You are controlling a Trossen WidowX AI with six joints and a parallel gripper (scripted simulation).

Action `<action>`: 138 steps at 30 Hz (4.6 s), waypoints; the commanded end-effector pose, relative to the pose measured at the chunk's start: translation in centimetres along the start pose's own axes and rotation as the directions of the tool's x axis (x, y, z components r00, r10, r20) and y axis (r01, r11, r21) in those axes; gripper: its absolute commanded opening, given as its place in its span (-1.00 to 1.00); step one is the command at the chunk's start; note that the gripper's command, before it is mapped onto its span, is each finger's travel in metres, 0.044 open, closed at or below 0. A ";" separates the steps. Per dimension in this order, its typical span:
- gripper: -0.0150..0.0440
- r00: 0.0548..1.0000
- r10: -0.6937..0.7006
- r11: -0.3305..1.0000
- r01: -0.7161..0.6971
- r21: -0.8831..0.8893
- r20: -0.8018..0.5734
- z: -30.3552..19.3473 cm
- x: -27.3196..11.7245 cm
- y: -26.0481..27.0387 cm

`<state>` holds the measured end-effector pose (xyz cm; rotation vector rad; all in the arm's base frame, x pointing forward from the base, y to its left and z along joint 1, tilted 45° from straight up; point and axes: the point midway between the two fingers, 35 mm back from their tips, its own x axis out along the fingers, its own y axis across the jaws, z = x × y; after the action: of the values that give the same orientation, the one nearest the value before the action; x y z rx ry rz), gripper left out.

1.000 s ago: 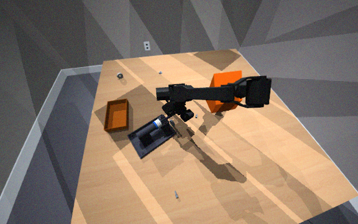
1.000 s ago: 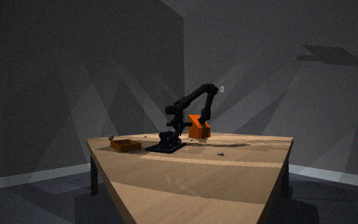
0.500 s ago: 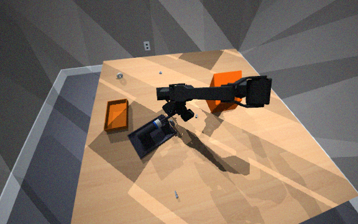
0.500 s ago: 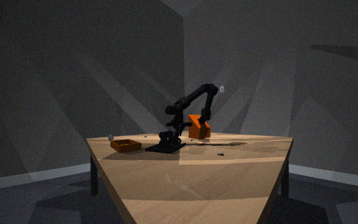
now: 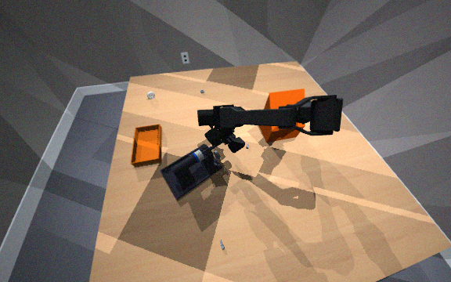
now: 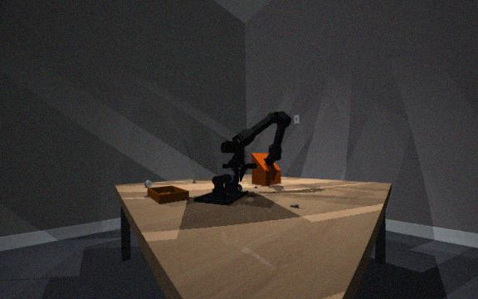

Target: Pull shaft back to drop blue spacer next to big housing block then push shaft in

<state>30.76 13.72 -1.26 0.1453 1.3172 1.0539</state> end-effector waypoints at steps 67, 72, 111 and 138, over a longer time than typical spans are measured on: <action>-0.49 1.000 -0.001 1.000 0.001 -0.003 -0.002 -0.9 0.0 0.0; -0.49 1.000 -0.001 1.000 0.001 -0.003 -0.002 -1.0 0.0 0.0; -0.49 1.000 -0.001 1.000 0.001 -0.003 -0.002 -1.5 0.0 0.0; -0.49 1.000 -0.001 1.000 0.001 -0.003 -0.003 -1.8 0.0 0.0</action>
<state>29.37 12.94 -1.81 0.1453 1.3179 1.0539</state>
